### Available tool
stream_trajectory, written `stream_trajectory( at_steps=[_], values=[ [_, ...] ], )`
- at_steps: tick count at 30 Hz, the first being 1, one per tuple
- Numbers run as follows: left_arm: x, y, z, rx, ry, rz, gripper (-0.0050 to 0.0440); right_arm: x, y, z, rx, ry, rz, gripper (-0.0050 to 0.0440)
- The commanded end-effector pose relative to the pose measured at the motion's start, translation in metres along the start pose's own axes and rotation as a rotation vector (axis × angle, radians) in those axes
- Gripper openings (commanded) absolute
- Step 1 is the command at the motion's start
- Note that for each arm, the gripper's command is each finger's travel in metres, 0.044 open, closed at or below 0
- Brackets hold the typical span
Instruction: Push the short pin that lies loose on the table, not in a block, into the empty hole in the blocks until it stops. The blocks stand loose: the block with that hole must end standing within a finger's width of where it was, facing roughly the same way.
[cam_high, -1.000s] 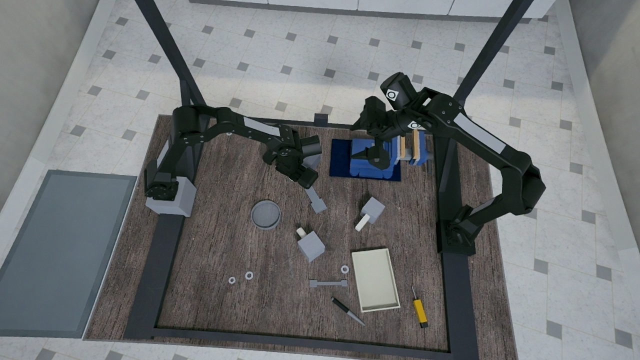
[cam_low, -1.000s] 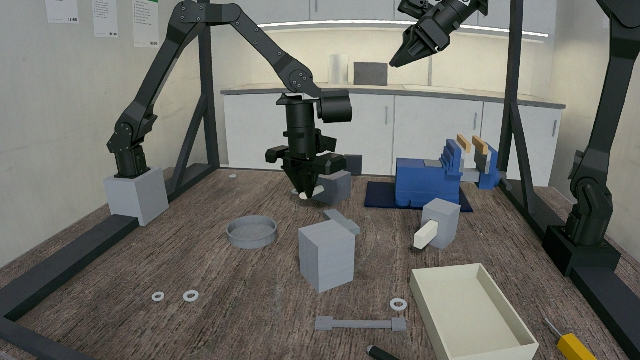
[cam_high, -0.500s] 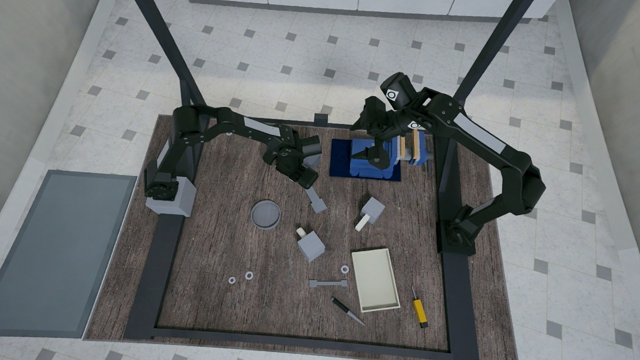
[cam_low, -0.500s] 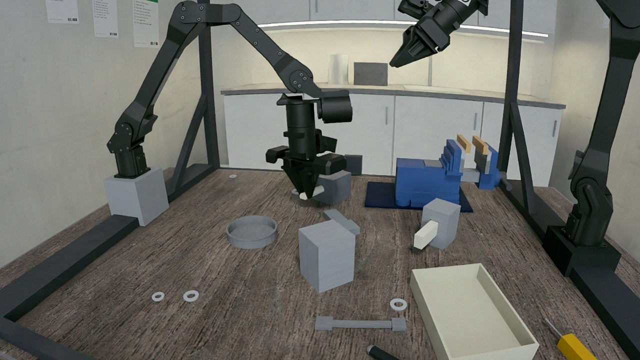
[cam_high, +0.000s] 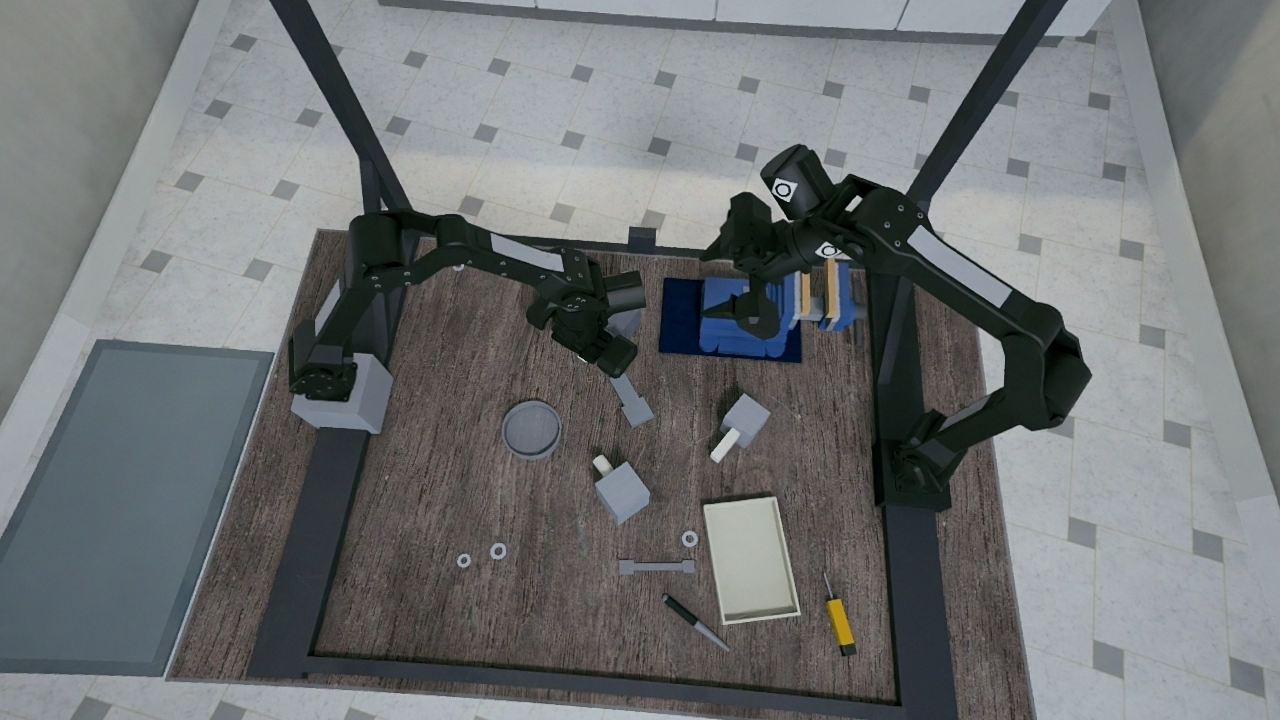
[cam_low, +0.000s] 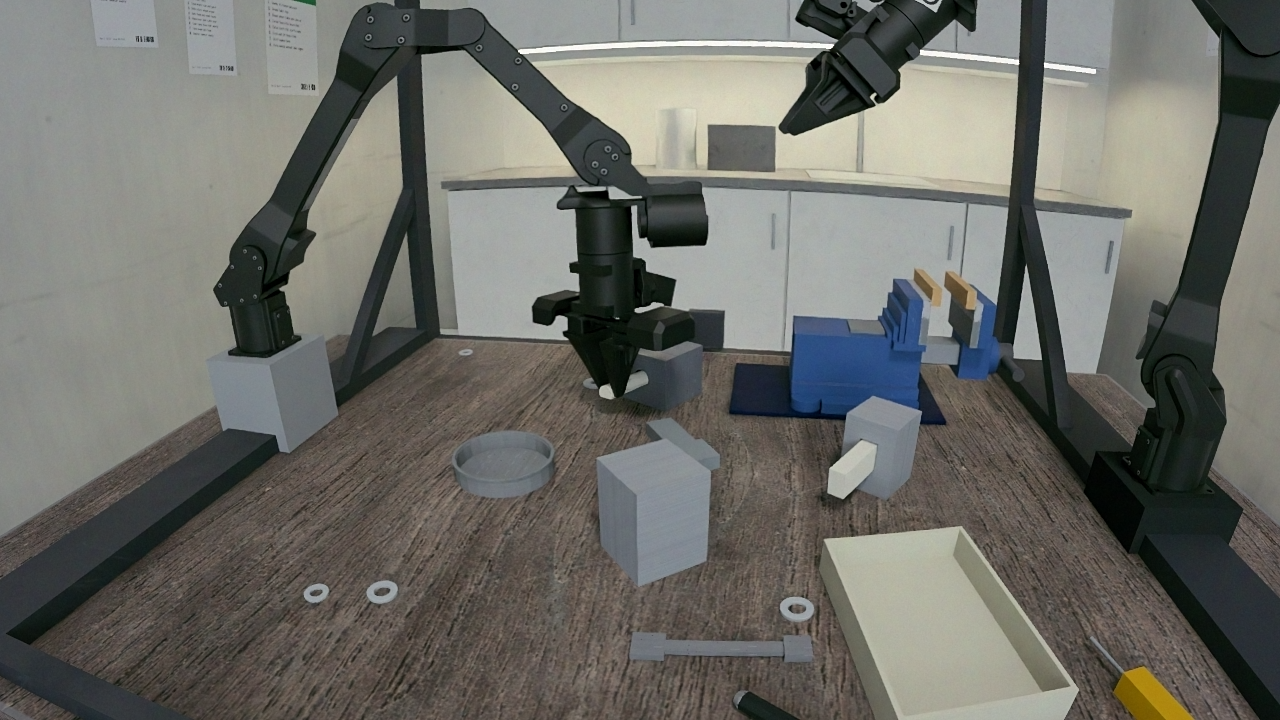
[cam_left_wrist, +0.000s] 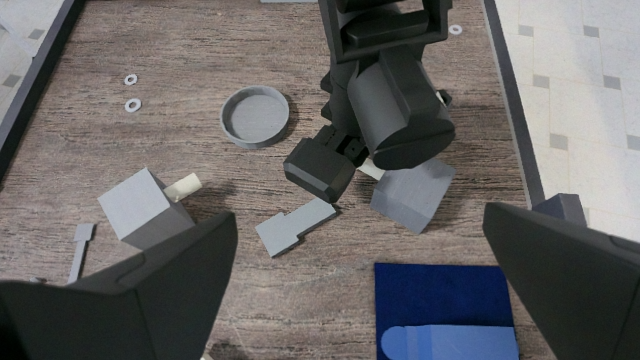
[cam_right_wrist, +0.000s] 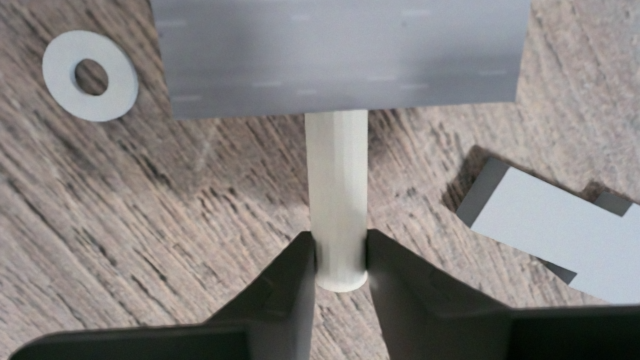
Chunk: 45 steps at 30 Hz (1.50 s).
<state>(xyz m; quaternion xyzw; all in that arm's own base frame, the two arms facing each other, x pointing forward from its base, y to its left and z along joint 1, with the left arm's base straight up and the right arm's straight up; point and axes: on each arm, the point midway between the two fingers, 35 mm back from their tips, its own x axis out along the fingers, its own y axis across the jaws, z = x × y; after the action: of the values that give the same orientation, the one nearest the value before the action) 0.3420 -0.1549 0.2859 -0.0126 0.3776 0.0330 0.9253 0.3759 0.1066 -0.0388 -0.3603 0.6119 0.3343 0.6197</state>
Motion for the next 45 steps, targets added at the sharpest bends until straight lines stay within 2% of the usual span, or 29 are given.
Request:
stream_trajectory(
  at_steps=[1,3,6,8,11,15,17,19,24,28,32,34,45],
  values=[
    [-0.007,0.001,0.006,-0.012,-0.021,-0.009,0.0400,-0.014,-0.006,0.008,-0.007,-0.038,-0.027,0.0045],
    [-0.007,0.001,0.006,-0.012,-0.021,-0.009,0.0400,-0.014,-0.006,0.008,-0.007,-0.038,-0.027,0.0045],
    [-0.007,0.001,0.006,-0.012,-0.021,-0.009,0.0400,-0.014,-0.006,0.008,-0.004,-0.036,-0.029,0.0117],
    [-0.007,0.001,0.006,-0.012,-0.021,-0.009,0.0400,-0.014,-0.006,0.008,-0.004,-0.036,-0.029,0.0131],
    [-0.007,0.001,0.006,-0.012,-0.021,-0.009,0.0400,-0.030,-0.009,0.011,-0.006,-0.055,-0.044,0.0191],
    [-0.007,0.001,0.006,-0.012,-0.021,-0.009,0.0400,-0.061,-0.007,0.011,-0.005,-0.055,-0.044,0.0191],
    [-0.007,0.001,0.006,-0.012,-0.021,-0.009,0.0400,-0.061,-0.007,0.011,-0.005,-0.055,-0.044,0.0191],
    [-0.007,0.001,0.006,-0.012,-0.021,-0.009,0.0400,-0.074,-0.006,0.010,-0.004,-0.055,-0.044,0.0191],
    [-0.007,0.001,0.006,-0.012,-0.021,-0.009,0.0400,-0.073,-0.003,0.004,0.056,-0.066,-0.034,0.0311],
    [-0.007,0.001,0.006,-0.012,-0.021,-0.009,0.0400,-0.080,-0.001,0.002,0.226,-0.144,-0.052,0.0400],
    [-0.007,0.001,0.006,-0.012,-0.021,-0.009,0.0400,-0.089,0.001,0.001,0.392,-0.220,-0.067,0.0400],
    [-0.007,0.001,0.006,-0.012,-0.021,-0.009,0.0400,-0.089,0.001,0.001,0.392,-0.220,-0.067,0.0400],
    [-0.007,0.001,0.006,-0.012,-0.021,-0.009,0.0400,-0.102,0.007,0.000,0.695,-0.357,-0.100,0.0400]
  ],
)
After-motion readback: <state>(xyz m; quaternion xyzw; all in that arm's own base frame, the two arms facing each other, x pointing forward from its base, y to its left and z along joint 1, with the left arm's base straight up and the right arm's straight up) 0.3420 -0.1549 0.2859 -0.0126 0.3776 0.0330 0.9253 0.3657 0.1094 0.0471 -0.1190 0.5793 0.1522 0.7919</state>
